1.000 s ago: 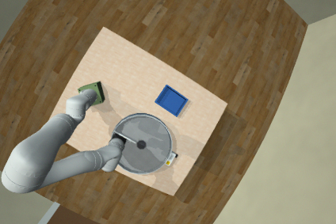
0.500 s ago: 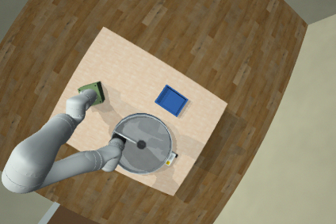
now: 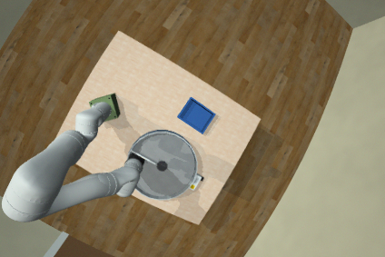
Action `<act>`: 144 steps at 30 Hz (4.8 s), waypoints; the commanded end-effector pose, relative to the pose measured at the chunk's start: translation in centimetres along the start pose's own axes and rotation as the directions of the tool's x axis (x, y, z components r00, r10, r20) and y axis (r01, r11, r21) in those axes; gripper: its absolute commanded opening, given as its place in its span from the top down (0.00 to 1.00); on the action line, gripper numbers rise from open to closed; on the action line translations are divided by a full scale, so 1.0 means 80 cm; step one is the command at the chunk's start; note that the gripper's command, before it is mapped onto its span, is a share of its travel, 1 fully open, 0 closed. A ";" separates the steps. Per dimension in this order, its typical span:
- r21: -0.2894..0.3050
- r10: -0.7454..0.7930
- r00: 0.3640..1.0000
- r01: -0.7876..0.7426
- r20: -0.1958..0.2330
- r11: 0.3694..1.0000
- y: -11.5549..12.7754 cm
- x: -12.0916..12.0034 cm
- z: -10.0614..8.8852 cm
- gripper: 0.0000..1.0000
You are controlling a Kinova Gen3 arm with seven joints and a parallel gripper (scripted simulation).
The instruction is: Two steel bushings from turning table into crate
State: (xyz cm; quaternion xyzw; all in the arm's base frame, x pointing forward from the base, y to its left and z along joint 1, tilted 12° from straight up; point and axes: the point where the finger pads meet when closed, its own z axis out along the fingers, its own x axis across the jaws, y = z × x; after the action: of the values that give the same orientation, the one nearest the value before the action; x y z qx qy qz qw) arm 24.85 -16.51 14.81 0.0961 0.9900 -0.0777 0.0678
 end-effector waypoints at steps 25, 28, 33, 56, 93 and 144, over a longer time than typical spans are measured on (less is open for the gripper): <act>0.000 0.000 1.000 0.000 0.001 1.000 0.000 0.000 0.000 0.00; 0.000 0.000 1.000 0.000 0.001 1.000 0.000 0.000 0.000 0.00; 0.000 0.000 1.000 0.000 0.001 1.000 0.000 0.000 0.000 0.00; 0.000 0.000 1.000 0.000 0.001 1.000 0.000 0.000 0.000 0.00; 0.000 -0.391 0.920 0.391 0.001 0.920 -0.007 -0.005 0.010 0.73; 0.000 -0.915 0.403 0.915 0.002 0.403 -0.020 -0.013 0.028 0.73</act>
State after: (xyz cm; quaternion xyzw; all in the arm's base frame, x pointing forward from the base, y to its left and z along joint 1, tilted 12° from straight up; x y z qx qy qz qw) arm 25.95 -18.35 13.16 -0.4387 0.8923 -0.1049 0.0169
